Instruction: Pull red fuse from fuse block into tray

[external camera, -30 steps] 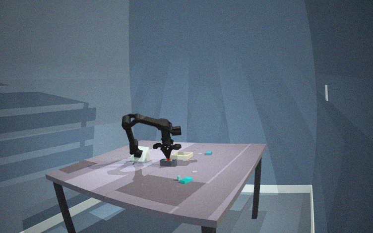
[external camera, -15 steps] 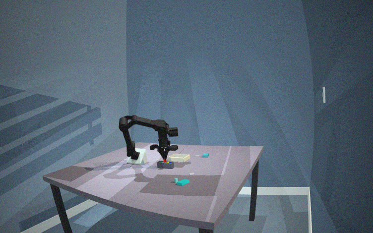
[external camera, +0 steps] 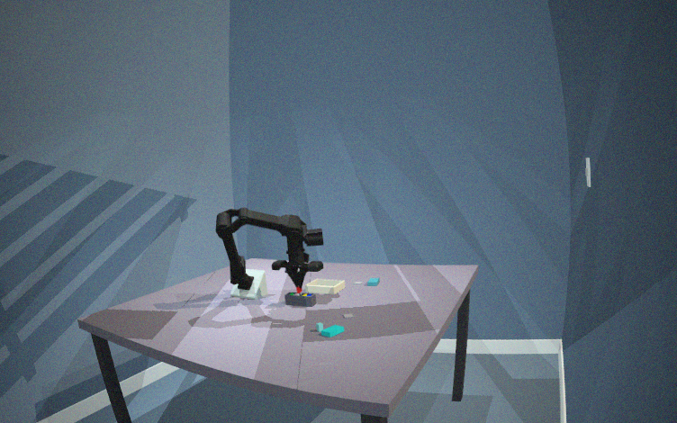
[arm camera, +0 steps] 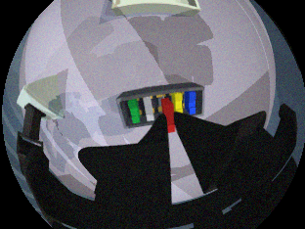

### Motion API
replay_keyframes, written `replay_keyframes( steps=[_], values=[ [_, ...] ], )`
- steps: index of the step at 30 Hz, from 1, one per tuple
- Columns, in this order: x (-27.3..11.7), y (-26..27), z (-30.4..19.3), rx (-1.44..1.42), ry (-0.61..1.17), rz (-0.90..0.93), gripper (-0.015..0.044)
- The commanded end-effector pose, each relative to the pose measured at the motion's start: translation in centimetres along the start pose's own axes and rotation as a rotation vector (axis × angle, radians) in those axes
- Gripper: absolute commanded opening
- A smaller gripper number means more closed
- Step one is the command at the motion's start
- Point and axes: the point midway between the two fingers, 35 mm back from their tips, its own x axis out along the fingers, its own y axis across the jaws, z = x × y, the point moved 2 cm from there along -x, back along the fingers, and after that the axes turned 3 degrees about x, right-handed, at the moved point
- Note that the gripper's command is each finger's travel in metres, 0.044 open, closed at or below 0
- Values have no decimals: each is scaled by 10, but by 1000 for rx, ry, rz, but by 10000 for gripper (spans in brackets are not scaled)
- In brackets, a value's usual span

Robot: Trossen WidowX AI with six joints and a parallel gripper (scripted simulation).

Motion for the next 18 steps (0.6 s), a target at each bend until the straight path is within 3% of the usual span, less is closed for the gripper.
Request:
replay_keyframes(
  steps=[1,18],
  values=[
    [-3,0,0,6,-4,0,0],
    [-19,0,0,5,-4,0,0]
  ],
)
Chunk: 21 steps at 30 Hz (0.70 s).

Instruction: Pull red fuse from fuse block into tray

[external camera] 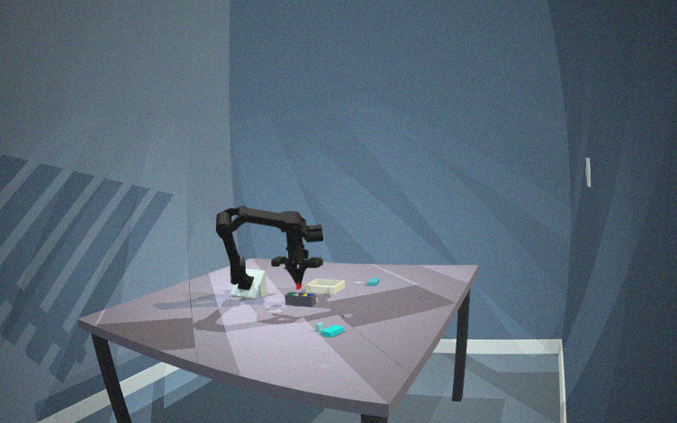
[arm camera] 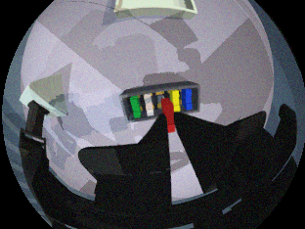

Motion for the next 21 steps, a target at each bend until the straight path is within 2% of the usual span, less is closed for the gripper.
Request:
replay_keyframes(
  steps=[1,10,21],
  values=[
    [-6,-1,0,5,-4,0,0],
    [-16,-2,3,5,-5,-1,0],
    [-23,-17,60,4,-18,-4,0]
  ],
)
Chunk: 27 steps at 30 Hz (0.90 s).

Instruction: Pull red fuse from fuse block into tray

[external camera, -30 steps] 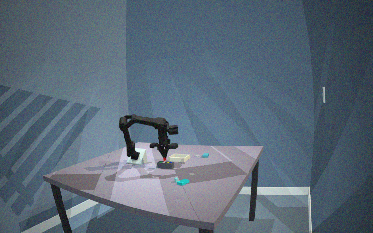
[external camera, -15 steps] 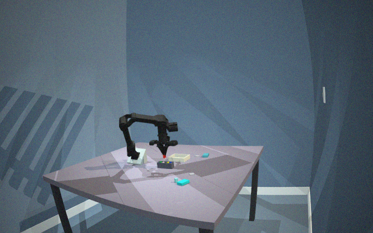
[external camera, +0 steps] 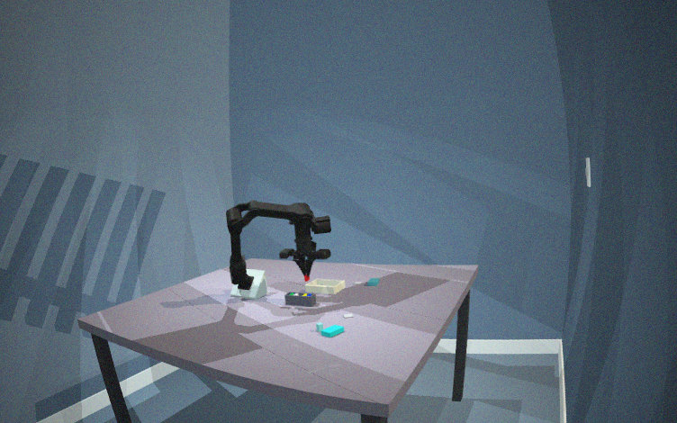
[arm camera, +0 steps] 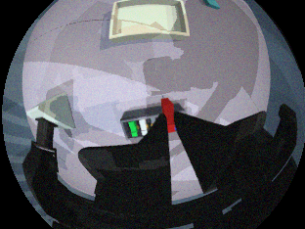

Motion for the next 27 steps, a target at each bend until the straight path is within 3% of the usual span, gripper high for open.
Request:
replay_keyframes(
  steps=[1,27],
  values=[
    [-1,-4,20,4,-6,0,0],
    [4,3,160,9,-6,1,0]
  ],
)
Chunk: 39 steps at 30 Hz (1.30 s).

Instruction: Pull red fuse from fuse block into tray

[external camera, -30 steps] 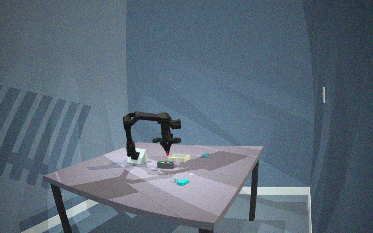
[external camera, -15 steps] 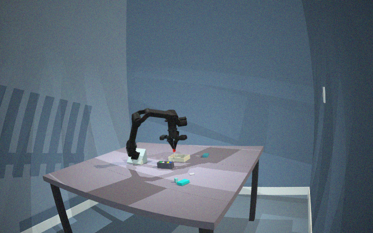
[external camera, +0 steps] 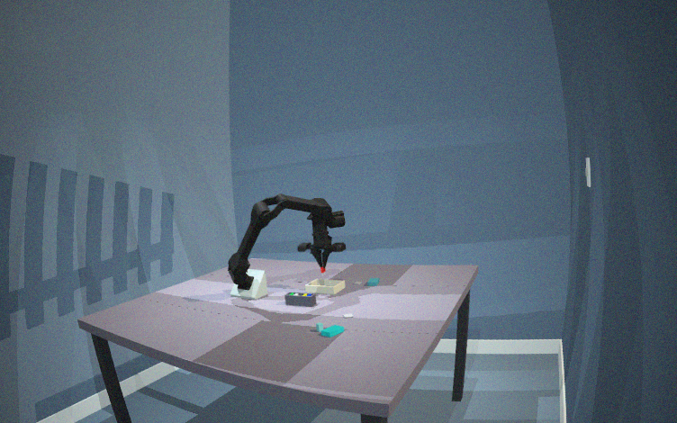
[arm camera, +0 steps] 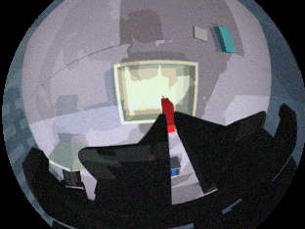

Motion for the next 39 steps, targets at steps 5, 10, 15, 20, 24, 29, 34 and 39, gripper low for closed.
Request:
replay_keyframes(
  steps=[5,10,15,20,24,29,34,39],
  values=[
    [4,1,9,7,-1,3,0],
    [13,1,10,7,-1,3,0],
    [21,1,10,7,-1,3,0],
    [29,1,9,8,-1,3,0],
    [35,1,9,8,0,3,0],
    [42,1,9,8,0,3,0],
    [39,0,9,14,-4,4,105],
    [39,0,9,14,-4,4,236]
  ],
)
